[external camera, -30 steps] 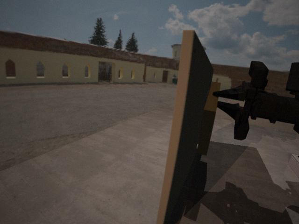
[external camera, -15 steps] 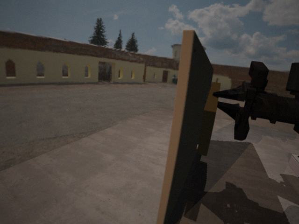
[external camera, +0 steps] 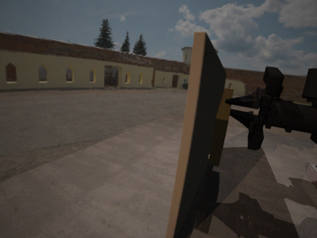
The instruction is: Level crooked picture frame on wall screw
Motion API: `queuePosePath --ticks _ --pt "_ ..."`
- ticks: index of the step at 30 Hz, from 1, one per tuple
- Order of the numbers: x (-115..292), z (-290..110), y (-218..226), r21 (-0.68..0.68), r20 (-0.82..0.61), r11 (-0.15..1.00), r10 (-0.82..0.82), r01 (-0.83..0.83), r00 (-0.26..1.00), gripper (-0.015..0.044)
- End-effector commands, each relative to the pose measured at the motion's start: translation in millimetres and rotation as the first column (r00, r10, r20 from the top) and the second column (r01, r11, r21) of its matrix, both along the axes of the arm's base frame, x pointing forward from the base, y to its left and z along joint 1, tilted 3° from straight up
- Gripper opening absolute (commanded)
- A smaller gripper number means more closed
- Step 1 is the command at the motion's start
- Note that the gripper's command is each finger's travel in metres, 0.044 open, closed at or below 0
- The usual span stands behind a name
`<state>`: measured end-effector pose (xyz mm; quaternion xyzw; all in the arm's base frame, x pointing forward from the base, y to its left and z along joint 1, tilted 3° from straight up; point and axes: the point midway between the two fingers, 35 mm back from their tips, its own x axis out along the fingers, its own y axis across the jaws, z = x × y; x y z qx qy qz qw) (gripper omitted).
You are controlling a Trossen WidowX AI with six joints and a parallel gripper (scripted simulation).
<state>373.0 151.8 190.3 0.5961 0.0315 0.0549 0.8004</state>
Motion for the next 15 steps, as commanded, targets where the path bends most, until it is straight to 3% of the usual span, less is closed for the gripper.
queuePosePath --ticks 1,15 --pt "-0.1 0.1 0.0 0.007 0.005 1.0 0.005 -0.005 1.0 0.0" --pt "0.1 -0.9 -0.6 0.002 0.003 1.0 0.001 -0.001 1.0 0.0"
